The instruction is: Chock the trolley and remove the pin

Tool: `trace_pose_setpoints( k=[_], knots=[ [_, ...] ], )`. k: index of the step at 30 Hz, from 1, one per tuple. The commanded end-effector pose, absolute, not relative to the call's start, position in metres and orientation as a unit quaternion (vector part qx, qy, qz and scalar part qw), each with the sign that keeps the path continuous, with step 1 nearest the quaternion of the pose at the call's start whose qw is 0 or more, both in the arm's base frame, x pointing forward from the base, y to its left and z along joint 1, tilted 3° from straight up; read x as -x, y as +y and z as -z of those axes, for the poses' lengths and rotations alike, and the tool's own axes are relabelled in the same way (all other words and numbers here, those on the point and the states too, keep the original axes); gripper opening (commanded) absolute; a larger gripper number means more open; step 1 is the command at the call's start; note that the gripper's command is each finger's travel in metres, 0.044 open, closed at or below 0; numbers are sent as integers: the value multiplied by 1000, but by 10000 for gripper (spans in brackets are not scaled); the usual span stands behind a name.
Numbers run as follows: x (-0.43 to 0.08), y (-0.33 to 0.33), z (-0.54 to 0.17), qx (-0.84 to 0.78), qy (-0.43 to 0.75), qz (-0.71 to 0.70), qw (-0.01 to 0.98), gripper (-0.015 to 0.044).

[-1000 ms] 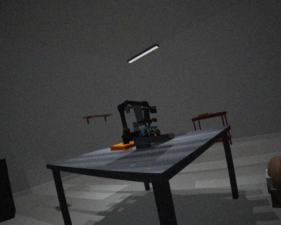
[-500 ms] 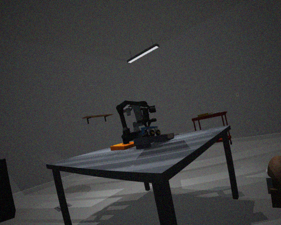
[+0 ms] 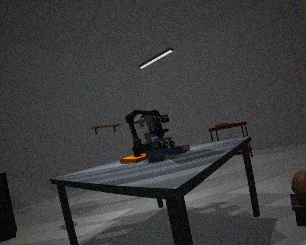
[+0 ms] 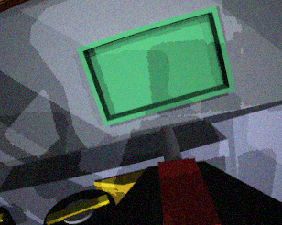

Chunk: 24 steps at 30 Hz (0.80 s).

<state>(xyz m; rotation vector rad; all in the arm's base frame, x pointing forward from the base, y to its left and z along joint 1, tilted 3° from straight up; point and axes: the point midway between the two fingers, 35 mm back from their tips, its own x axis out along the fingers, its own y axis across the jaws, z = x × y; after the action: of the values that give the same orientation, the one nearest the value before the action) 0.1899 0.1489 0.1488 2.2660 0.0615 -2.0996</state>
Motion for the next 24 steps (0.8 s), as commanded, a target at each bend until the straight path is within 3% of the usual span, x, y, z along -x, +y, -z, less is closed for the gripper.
trace_pose_setpoints(
  k=[1,24],
  knots=[
    [-190,148,-150,-731,67,677,58,0],
    [-164,143,-127,-724,98,678,81,0]
  ],
)
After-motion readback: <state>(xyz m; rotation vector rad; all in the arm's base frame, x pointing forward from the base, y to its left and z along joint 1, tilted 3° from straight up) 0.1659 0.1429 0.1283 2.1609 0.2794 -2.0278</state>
